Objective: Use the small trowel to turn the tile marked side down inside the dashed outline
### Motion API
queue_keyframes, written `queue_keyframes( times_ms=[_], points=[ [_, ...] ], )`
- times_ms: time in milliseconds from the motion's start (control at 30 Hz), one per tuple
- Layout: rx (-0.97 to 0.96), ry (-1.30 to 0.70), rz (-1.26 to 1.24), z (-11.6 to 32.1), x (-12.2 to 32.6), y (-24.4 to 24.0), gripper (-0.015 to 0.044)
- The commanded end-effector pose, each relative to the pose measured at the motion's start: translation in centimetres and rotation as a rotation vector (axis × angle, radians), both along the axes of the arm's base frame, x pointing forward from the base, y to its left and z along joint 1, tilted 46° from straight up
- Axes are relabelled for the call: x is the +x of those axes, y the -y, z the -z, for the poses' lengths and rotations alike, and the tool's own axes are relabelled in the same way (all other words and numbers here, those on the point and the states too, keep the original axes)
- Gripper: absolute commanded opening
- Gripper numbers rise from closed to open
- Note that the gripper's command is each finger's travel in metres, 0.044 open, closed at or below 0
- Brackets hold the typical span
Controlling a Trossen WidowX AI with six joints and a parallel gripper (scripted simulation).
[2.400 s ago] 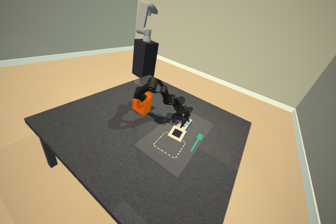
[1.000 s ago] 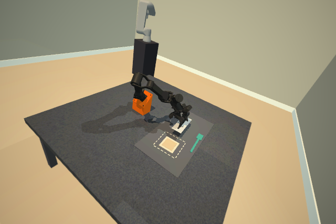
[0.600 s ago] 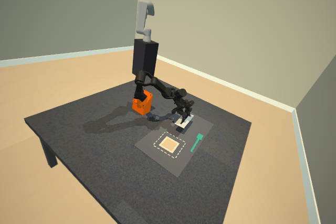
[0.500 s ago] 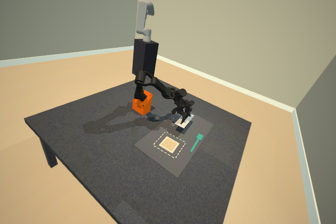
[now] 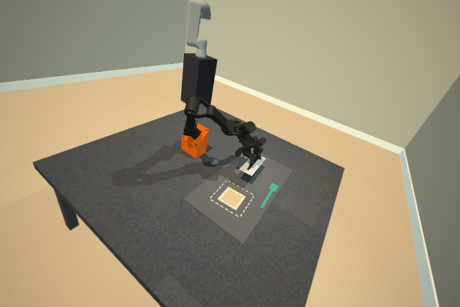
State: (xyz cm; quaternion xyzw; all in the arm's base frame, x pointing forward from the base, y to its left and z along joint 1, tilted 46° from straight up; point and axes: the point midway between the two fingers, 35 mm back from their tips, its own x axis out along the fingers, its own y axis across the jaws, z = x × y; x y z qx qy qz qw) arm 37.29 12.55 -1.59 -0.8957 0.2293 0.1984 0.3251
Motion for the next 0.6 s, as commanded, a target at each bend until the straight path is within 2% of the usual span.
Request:
queue_keyframes(
  times_ms=[0,567],
  points=[
    [0.007,0.008,-0.001,-0.16,0.07,-0.29,0.0000],
    [0.001,0.001,0.000,-0.01,0.01,-0.02,0.0000]
  ],
)
